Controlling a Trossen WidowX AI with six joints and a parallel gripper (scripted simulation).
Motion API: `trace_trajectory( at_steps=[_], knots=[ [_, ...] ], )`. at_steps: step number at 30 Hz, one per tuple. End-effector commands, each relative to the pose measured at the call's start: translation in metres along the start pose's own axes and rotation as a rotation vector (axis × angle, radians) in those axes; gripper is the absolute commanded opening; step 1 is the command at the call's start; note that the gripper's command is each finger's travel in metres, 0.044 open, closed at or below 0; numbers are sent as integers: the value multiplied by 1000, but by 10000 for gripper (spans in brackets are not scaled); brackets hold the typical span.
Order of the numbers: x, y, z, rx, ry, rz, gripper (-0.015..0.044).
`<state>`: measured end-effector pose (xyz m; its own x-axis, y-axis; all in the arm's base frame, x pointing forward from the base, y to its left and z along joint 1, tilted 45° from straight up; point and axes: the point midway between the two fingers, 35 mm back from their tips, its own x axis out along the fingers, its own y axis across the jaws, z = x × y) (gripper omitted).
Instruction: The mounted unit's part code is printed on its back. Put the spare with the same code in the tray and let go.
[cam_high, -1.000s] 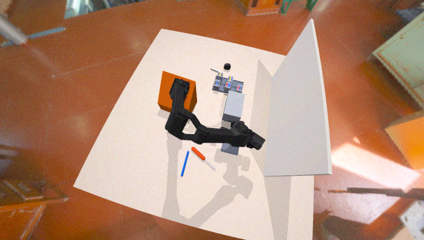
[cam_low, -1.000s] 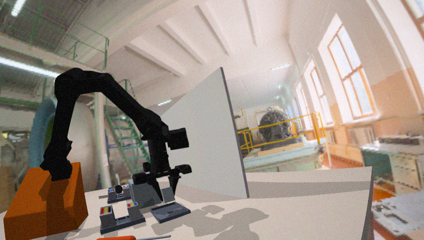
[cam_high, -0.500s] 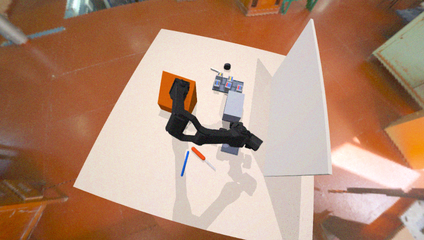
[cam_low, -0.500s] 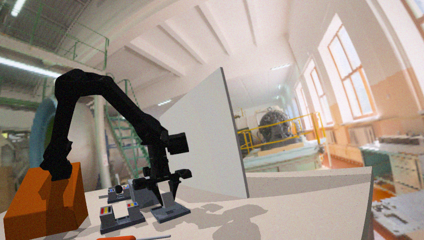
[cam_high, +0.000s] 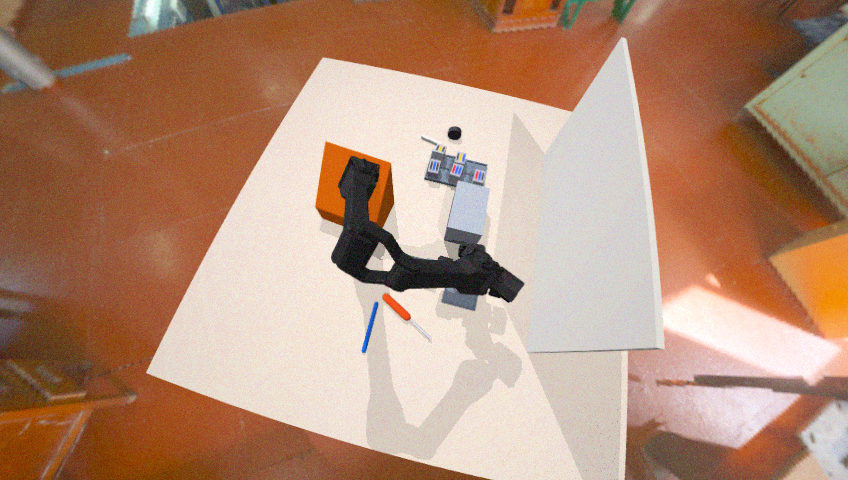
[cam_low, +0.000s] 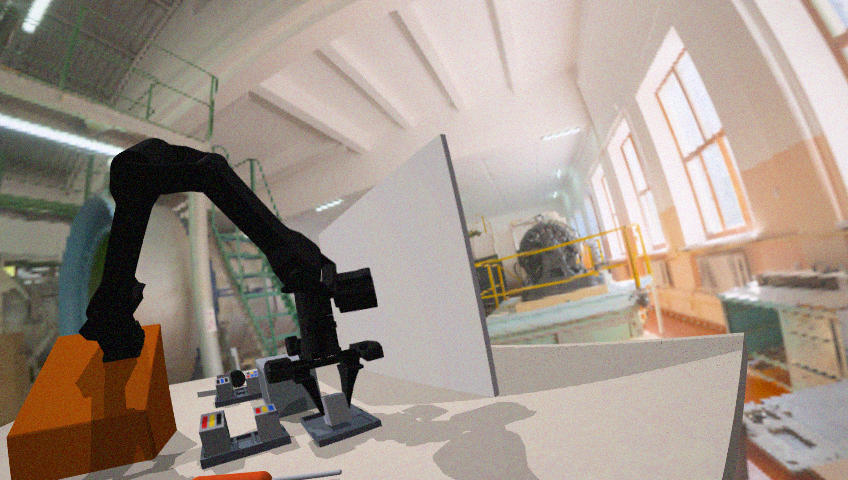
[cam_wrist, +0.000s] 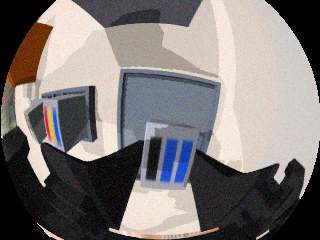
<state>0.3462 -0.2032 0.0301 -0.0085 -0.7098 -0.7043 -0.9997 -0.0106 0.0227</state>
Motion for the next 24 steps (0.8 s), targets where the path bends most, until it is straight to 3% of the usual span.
trace_trajectory(
  at_steps=[1, 7, 9, 15, 24],
  knots=[
    [0, 0, 0, 1, 0, 0, 289],
    [0, 0, 0, 1, 0, 0, 440],
    [-12, -2, 0, 1, -3, -1, 440],
    [-105, -1, 2, -6, -12, 1, 440],
    [-107, -5, 5, -12, -16, -16, 440]
  ],
)
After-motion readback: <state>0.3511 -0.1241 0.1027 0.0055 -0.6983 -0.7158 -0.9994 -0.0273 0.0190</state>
